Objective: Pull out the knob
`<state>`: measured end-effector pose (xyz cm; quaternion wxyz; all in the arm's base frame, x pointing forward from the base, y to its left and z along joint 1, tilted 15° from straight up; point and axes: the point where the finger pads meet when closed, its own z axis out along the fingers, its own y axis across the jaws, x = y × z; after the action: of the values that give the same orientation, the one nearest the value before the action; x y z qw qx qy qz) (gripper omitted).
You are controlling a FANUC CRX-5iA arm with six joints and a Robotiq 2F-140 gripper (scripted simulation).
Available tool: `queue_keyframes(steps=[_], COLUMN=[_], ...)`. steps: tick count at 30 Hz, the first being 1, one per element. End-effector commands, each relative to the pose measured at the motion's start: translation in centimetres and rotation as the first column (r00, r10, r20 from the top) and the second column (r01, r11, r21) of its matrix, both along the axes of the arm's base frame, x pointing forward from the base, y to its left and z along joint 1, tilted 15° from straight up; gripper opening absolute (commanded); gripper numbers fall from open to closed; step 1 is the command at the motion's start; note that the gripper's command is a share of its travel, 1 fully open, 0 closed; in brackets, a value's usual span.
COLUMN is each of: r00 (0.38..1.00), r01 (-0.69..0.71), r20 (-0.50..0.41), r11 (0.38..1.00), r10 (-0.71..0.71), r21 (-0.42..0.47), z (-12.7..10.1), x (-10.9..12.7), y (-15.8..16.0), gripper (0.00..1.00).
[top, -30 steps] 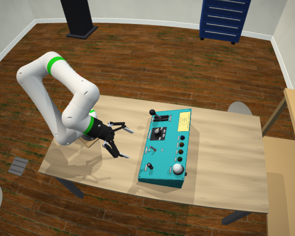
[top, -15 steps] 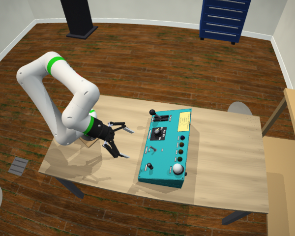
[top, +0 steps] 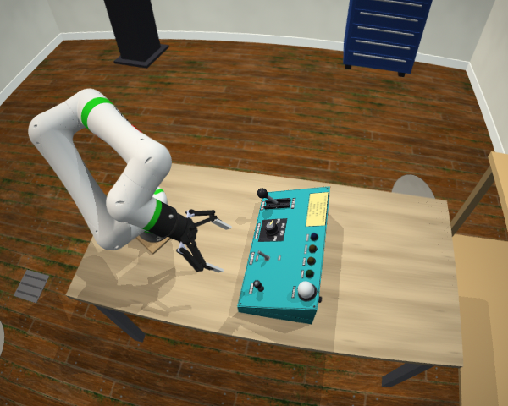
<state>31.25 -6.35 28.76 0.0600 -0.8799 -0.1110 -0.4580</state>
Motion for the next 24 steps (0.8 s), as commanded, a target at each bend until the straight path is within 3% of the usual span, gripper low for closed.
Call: queue_keyframes(steps=[1,24], r00=[1.000,1.000], r01=[0.000,0.000], r20=[0.000,0.000], r11=[1.000,1.000], r10=[0.000,0.000], r21=[0.000,0.000], z=[0.0,1.0], x=[0.0,-0.7], y=[0.0,0.0], gripper=[1.00,1.00])
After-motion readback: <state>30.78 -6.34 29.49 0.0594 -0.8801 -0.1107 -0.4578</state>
